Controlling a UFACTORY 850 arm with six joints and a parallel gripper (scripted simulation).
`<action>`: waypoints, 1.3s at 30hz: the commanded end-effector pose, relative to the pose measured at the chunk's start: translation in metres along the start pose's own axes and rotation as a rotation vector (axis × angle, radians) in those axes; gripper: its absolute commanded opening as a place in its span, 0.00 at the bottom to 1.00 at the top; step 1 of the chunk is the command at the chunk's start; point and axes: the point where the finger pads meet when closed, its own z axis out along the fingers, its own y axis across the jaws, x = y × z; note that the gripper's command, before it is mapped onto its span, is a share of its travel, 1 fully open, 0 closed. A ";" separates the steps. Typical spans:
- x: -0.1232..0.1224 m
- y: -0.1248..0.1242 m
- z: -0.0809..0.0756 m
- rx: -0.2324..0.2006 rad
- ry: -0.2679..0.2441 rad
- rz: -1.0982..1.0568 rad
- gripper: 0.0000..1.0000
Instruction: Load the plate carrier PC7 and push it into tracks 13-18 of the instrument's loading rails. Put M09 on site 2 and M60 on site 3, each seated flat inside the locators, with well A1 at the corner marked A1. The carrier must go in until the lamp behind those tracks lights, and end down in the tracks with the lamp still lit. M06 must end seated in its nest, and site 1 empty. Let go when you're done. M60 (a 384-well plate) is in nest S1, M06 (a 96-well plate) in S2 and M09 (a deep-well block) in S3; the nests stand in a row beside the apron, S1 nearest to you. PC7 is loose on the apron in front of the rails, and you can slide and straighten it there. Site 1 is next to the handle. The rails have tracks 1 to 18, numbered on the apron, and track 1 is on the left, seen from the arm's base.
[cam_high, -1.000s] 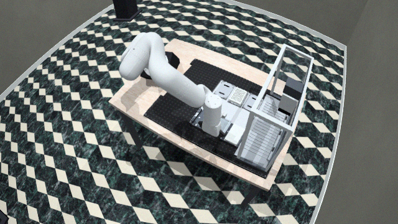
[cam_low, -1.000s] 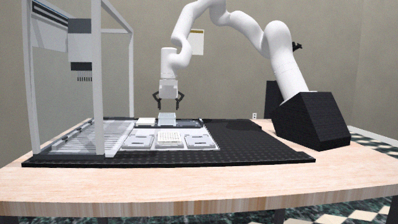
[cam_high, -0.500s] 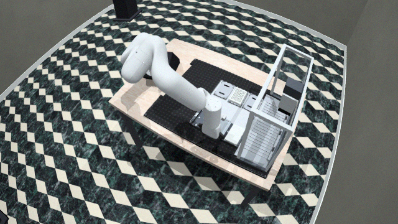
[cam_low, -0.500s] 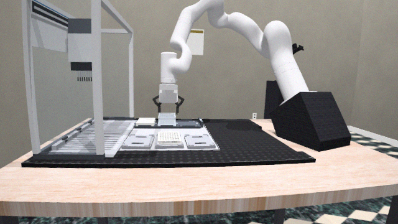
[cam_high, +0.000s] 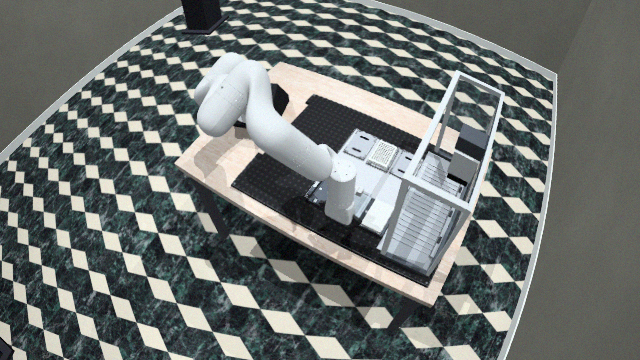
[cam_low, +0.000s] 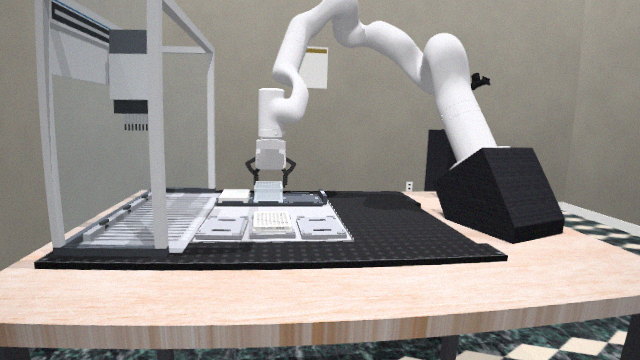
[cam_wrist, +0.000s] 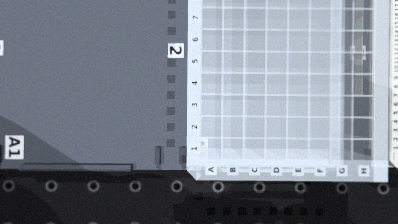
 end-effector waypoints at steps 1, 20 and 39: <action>0.000 0.001 -0.001 -0.001 0.000 0.000 1.00; 0.000 0.001 0.010 -0.001 0.000 0.000 1.00; 0.000 0.001 0.019 -0.001 0.000 0.000 1.00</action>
